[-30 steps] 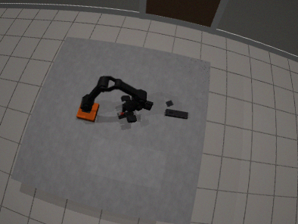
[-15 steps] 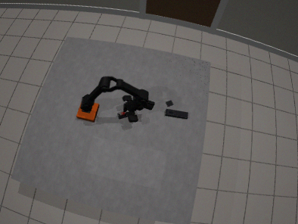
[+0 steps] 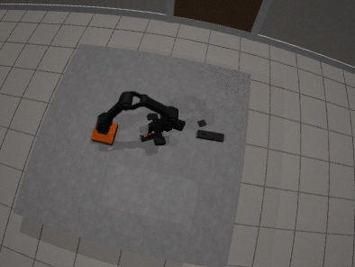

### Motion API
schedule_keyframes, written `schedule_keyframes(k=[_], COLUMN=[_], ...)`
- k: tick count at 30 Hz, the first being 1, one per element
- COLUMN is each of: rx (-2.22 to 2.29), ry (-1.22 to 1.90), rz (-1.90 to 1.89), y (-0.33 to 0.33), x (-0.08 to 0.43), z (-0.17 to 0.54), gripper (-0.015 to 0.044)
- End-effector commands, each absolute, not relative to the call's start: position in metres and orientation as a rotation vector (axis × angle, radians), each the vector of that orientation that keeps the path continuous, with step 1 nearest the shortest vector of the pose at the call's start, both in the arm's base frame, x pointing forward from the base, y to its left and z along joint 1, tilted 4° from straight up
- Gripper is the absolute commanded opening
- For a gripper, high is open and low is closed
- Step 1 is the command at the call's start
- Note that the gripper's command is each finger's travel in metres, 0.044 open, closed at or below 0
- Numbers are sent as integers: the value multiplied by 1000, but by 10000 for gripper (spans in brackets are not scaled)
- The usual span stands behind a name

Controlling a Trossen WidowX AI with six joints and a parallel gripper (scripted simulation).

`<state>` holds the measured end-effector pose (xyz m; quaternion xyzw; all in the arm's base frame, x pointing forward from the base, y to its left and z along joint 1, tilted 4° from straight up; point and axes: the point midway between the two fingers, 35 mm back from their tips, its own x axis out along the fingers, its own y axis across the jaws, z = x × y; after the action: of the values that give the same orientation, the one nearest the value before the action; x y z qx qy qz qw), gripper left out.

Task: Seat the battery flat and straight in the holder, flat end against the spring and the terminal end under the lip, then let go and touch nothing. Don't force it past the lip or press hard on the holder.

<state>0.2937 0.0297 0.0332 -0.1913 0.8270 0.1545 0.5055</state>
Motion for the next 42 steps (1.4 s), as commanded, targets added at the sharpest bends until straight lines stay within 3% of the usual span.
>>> schedule_keyframes(k=[1,42], rx=[-446,-370], ry=[1965,1750], rz=[376,421], y=[32,27], x=[298,291], z=[32,25], gripper=[66,66])
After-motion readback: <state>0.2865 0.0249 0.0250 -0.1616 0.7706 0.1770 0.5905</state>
